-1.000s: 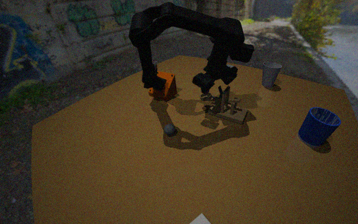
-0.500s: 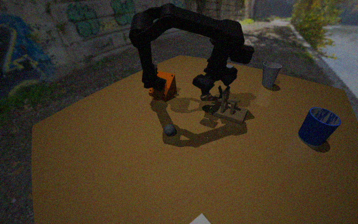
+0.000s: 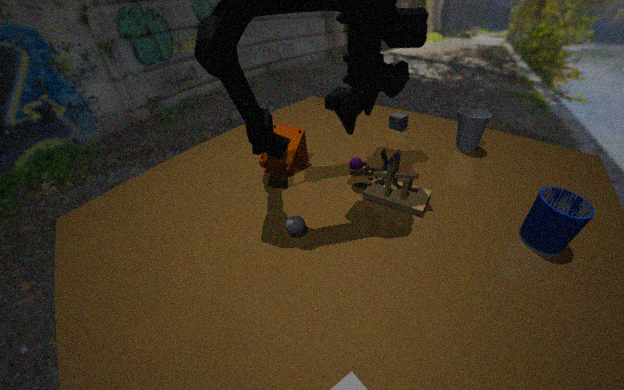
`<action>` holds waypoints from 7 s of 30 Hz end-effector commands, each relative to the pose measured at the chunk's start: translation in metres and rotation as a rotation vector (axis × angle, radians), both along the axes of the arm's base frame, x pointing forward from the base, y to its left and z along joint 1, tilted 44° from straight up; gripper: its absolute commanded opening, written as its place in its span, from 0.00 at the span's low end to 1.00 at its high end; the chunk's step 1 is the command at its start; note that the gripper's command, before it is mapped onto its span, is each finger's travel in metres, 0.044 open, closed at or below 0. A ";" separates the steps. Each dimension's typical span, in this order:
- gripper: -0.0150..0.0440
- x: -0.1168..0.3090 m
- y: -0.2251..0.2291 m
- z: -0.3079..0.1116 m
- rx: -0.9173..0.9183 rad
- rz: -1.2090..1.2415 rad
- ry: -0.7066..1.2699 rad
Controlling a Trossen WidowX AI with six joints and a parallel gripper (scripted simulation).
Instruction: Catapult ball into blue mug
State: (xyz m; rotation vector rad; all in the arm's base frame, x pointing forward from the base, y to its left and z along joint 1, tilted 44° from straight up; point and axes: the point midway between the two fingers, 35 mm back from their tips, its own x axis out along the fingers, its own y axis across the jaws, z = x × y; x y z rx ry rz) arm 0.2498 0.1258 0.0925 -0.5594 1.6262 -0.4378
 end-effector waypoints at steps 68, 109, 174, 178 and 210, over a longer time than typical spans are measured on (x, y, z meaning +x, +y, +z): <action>0.38 0.257 0.074 0.072 -0.100 0.680 -0.683; 0.25 0.129 0.080 -0.045 -0.302 1.121 0.169; 0.25 -0.010 0.000 -0.092 -0.626 1.471 1.424; 0.25 -0.009 -0.004 -0.097 -0.626 1.471 1.424; 0.25 -0.005 -0.041 -0.134 -0.630 1.467 1.425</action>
